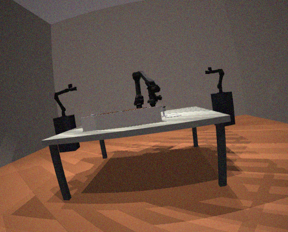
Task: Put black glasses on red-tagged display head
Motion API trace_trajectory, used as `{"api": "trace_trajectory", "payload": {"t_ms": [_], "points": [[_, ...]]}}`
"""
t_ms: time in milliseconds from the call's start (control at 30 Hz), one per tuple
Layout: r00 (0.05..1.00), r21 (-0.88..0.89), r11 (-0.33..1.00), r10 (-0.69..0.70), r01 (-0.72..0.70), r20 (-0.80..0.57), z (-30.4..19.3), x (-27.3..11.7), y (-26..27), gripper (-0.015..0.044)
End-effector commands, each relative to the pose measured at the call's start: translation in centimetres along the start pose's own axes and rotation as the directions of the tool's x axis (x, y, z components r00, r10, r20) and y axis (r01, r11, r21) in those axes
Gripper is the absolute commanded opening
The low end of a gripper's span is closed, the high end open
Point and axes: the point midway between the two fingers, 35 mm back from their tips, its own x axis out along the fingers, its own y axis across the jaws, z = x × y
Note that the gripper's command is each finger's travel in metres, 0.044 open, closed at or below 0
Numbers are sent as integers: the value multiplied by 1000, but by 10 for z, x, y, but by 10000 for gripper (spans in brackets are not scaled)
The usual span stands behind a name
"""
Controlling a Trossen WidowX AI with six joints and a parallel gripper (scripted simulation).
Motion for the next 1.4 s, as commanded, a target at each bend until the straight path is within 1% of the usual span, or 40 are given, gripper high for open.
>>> {"api": "trace_trajectory", "payload": {"t_ms": [0, 367, 633, 1367], "points": [[1000, 3, 1000, 3, -3, -1, 3, -4, 0, 0], [1000, 3, 1000, 3, -3, 0, 7, -58, 0, 0], [1000, -2, 1000, 7, -7, 8, 1, -61, -4, 0], [992, -65, 998, 19, -11, 125, -71, -81, -35, 0]]}}
